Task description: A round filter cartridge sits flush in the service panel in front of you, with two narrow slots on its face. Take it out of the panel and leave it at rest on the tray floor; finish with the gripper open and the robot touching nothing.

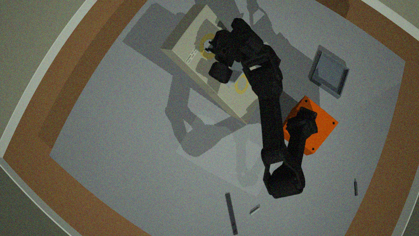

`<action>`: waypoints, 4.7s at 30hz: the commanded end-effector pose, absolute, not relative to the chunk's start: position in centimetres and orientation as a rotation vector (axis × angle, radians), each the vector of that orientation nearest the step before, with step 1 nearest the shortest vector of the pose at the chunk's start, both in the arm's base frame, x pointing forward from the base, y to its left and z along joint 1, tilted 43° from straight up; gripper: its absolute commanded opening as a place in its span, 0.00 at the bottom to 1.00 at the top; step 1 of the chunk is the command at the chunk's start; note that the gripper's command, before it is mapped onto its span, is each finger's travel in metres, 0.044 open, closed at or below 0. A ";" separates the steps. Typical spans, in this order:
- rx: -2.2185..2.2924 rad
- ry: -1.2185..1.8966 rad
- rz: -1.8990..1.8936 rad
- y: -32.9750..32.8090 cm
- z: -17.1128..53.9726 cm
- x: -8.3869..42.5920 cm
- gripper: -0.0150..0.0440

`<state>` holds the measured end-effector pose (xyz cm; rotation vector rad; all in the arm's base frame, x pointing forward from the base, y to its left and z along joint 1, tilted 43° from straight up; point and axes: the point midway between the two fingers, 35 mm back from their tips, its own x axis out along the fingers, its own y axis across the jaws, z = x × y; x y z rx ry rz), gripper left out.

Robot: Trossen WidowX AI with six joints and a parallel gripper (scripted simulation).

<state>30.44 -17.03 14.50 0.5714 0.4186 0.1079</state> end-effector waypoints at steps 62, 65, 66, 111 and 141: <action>0.208 0.386 0.178 -16.7 13.9 32.0 0.25; 0.107 0.376 0.198 -16.7 13.9 32.0 0.25; 0.073 0.373 0.204 -16.7 13.9 32.0 0.25; -1.237 0.181 0.420 -16.8 13.9 31.8 0.25; -1.162 0.197 0.410 -17.0 15.0 24.4 0.25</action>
